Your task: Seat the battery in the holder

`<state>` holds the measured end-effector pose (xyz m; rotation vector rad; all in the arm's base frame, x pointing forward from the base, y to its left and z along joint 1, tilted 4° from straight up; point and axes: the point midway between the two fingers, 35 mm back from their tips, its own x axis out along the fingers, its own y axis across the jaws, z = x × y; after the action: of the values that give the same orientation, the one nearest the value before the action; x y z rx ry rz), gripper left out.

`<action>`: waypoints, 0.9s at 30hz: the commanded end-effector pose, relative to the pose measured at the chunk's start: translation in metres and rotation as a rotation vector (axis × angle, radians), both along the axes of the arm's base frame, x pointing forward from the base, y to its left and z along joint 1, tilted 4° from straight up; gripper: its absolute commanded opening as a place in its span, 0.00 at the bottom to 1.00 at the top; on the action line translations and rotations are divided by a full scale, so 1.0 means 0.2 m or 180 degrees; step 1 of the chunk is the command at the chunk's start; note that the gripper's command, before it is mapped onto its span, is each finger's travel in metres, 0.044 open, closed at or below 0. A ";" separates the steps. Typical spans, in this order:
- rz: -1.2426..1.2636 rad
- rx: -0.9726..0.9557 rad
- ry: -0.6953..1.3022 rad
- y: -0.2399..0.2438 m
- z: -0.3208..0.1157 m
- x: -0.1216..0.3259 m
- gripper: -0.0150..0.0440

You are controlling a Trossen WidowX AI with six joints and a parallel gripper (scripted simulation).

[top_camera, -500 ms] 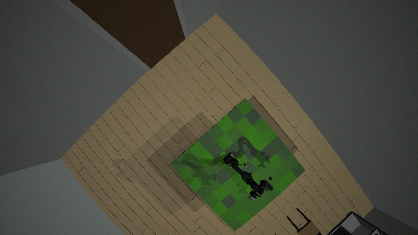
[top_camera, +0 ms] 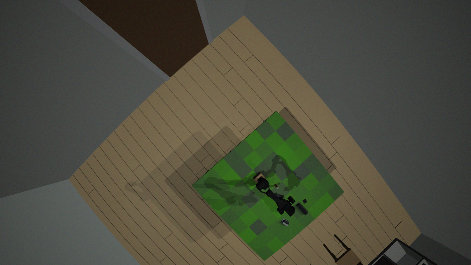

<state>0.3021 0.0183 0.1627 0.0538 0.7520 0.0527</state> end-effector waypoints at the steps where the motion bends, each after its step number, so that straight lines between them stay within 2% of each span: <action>1: -0.0004 0.0029 0.1682 0.03 -0.30 -0.31 0.25; 6: -0.0035 0.0000 0.2643 0.03 -0.37 -0.54 0.25; 19: -0.0036 -0.0001 0.2673 0.03 -0.38 -0.55 0.25; 27: -0.0036 0.0000 0.2673 0.05 -0.67 -0.54 0.25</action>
<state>0.1984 0.0264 0.0519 0.0776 1.5769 0.0183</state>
